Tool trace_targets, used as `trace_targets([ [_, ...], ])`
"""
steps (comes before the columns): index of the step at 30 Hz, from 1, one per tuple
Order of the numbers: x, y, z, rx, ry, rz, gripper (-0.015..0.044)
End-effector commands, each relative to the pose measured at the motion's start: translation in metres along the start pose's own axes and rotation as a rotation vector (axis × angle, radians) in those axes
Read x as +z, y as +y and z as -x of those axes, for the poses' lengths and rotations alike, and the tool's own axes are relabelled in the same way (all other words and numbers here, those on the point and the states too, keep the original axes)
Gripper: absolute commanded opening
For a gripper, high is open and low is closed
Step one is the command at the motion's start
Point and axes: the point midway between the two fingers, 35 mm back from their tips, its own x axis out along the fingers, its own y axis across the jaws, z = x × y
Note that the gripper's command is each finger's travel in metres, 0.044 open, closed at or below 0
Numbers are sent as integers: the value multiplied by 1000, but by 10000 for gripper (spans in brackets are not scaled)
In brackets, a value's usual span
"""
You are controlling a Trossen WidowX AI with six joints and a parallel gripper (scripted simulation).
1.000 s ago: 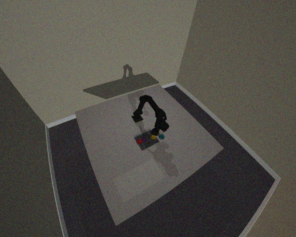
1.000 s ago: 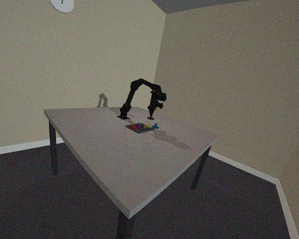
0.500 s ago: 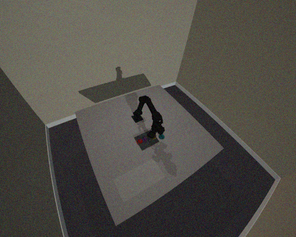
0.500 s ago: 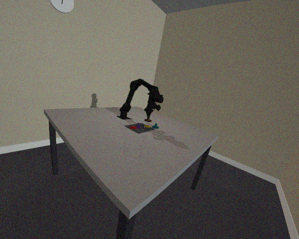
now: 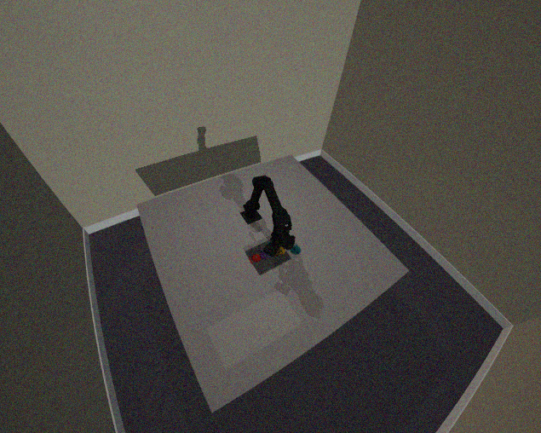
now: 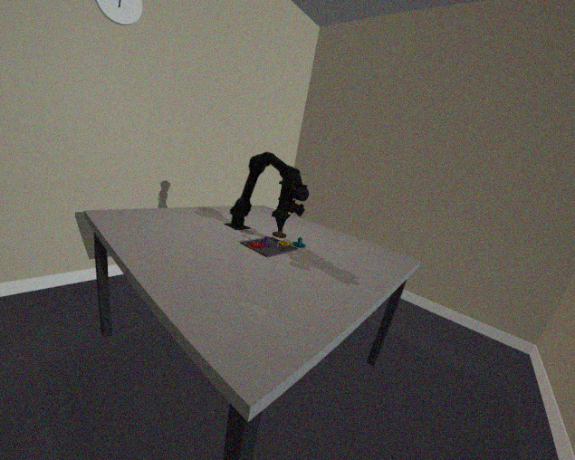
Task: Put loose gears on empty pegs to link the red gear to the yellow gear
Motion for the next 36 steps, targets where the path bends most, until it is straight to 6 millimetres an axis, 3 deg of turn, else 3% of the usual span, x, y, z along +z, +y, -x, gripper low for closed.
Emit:
trace_targets([
  [1, -1, -1, 1, 2, -2, 11, 0],
  [22, -1, -1, 2, 1, -3, 513, 0],
  [36, 0, -1, -1, 1, -3, 549, 0],
])
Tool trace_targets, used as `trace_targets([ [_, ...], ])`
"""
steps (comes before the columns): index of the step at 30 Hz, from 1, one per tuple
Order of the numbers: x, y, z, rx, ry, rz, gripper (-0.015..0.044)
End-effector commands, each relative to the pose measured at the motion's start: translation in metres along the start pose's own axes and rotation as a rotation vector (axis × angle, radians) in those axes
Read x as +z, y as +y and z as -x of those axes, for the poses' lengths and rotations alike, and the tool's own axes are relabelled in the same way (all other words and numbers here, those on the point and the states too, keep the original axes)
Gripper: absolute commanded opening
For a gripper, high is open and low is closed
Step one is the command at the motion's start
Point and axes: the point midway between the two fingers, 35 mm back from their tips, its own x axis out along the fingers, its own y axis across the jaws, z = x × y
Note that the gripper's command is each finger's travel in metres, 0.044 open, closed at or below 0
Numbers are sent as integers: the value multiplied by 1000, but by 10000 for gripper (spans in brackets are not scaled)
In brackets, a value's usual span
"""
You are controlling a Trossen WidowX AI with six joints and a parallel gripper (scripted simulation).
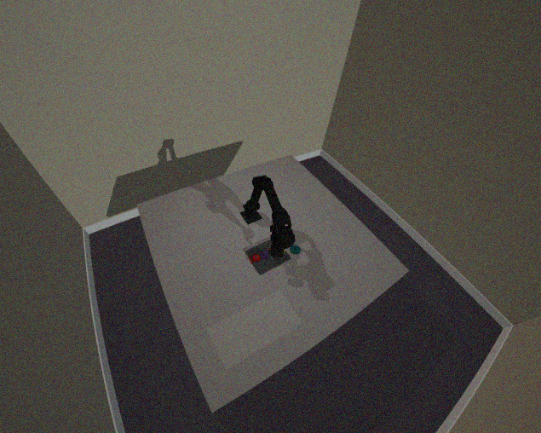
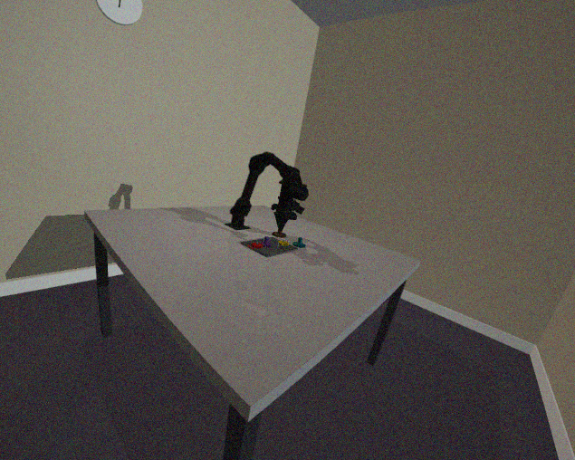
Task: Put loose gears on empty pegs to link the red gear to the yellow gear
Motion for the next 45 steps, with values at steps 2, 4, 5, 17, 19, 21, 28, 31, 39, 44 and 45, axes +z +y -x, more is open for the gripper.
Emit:
trace_targets([
  [2, 1, 0, -4, 2, -2, 41, 0],
  [4, 1, 0, -6, 2, -2, 67, 0],
  [5, 1, 0, -8, 2, -2, 81, 0],
  [17, 0, 0, -26, 2, -2, 116, 0],
  [19, 0, 0, -28, 2, -2, 95, 0],
  [21, 0, 0, -32, 2, -2, 68, 0],
  [28, 1, 1, -42, 2, -2, -48, 0],
  [31, 0, 1, -47, 2, -2, -91, 0],
  [39, 0, 0, -45, 2, -2, -134, 0],
  [44, 1, 0, -46, 2, -2, -56, 0],
  [45, 1, 0, -46, 2, -2, -37, 0],
])
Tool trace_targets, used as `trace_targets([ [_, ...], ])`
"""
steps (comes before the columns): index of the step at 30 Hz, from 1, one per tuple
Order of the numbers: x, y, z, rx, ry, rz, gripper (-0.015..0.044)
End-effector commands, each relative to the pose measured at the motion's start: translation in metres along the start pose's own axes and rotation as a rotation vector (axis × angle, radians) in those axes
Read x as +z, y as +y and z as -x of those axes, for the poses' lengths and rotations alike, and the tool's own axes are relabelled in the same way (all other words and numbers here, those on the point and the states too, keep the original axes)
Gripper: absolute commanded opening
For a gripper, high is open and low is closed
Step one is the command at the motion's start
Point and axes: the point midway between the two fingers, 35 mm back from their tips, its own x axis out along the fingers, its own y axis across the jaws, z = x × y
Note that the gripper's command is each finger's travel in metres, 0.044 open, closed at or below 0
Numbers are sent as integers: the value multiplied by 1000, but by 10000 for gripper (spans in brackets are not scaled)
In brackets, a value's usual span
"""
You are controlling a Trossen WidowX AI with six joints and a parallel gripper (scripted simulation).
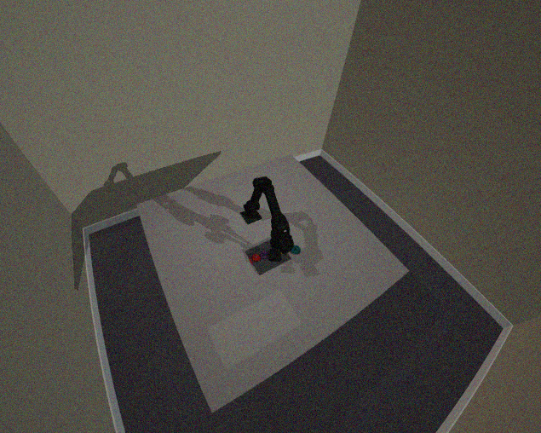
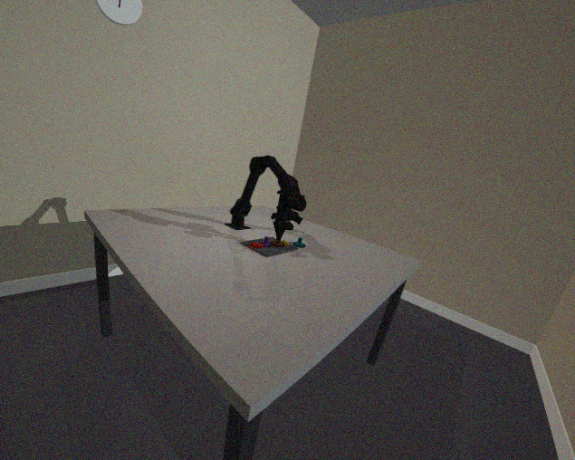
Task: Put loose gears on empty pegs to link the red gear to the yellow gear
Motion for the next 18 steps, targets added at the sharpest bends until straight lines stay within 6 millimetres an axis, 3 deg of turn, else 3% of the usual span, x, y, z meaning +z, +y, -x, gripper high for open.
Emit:
trace_targets([
  [1, 1, 0, -1, 0, -2, 71, 0],
  [12, 0, 0, -4, 0, -2, 240, 0],
  [18, 0, 0, -5, 0, -2, 227, 0],
])
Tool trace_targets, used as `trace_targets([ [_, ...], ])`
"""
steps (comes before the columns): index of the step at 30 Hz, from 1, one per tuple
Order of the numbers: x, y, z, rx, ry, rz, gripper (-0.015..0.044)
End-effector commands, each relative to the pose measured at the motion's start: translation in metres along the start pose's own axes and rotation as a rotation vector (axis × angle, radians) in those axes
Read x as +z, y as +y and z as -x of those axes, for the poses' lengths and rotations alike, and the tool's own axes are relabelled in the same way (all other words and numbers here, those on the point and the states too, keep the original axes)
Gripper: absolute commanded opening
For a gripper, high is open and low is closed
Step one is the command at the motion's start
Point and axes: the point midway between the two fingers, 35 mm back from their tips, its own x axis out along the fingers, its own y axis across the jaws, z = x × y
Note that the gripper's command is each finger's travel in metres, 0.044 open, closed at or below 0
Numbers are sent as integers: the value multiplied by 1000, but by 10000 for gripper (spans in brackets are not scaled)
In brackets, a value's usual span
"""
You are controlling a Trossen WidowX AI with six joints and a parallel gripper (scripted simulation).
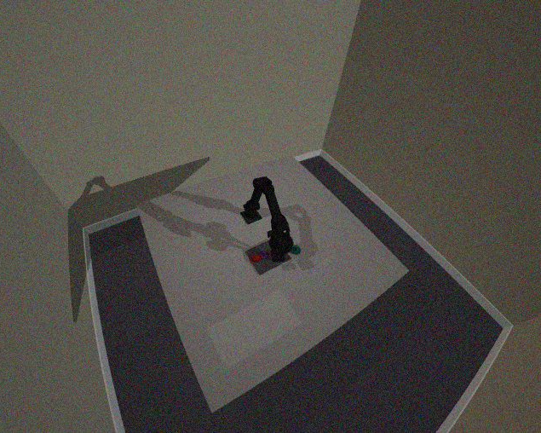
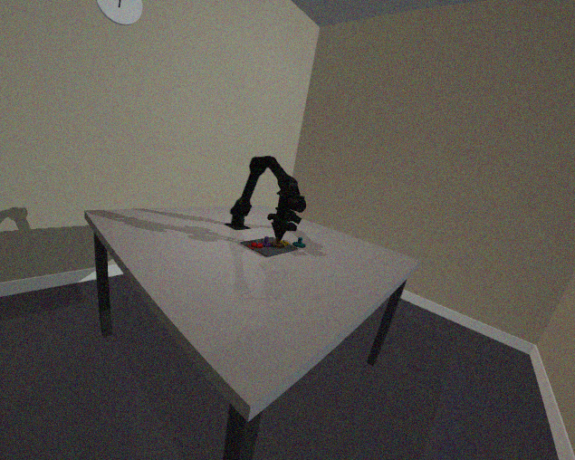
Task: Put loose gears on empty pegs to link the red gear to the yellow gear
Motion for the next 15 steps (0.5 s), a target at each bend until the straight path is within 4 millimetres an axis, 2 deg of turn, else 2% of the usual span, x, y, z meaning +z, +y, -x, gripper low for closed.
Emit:
trace_targets([
  [1, 0, -1, -1, -1, 0, -5, 0],
  [8, 1, 0, -3, -1, 0, -117, 0],
  [13, 1, 0, 2, -1, 0, -135, 131],
  [15, 1, 0, 2, -1, 0, -135, 140],
])
